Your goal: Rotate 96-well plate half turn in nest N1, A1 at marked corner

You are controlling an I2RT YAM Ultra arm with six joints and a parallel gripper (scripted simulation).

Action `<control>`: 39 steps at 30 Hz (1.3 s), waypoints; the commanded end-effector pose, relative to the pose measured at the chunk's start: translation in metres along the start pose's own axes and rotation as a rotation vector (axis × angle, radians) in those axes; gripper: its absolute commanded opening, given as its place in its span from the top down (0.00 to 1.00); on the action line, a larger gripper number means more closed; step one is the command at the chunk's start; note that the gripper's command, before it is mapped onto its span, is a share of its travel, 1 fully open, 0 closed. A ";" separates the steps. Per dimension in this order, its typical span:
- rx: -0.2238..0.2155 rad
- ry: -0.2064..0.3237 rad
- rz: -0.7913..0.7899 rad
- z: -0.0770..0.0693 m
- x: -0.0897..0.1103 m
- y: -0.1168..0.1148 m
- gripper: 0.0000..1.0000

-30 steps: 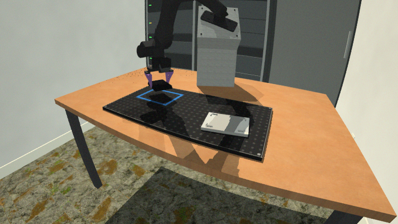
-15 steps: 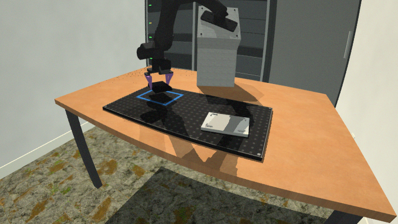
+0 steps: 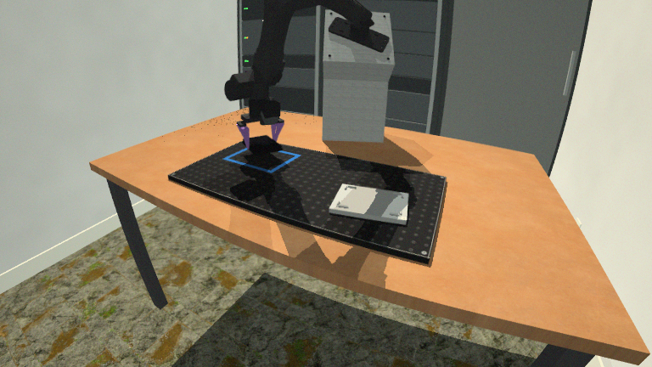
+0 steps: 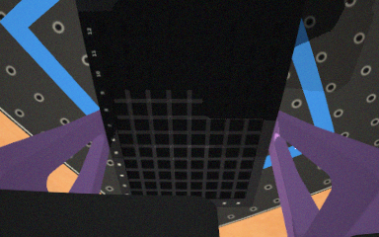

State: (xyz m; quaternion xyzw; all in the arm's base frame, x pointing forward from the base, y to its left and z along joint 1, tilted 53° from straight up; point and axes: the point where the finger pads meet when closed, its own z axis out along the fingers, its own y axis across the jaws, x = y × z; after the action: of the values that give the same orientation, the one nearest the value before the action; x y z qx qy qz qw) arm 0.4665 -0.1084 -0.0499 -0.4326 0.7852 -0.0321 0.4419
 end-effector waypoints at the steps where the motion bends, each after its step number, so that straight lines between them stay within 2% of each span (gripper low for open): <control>1: 0.022 -0.005 -0.004 0.003 0.001 -0.010 1.00; 10: 0.019 -0.005 -0.001 0.008 0.001 -0.008 1.00; 14: 0.034 -0.005 -0.003 0.007 0.001 -0.014 1.00; 18: 0.020 -0.007 -0.005 0.014 0.000 -0.009 1.00; 28: 0.019 -0.009 -0.006 0.021 -0.001 -0.009 1.00; 30: 0.019 -0.009 -0.006 0.021 -0.001 -0.009 1.00; 31: 0.030 -0.003 0.004 0.014 0.002 -0.011 1.00; 39: 0.017 -0.009 -0.005 0.027 -0.001 -0.008 1.00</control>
State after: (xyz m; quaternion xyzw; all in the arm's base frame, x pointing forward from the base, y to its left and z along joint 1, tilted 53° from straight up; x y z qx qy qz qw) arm 0.4836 -0.1015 -0.0646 -0.4322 0.7857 -0.0326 0.4413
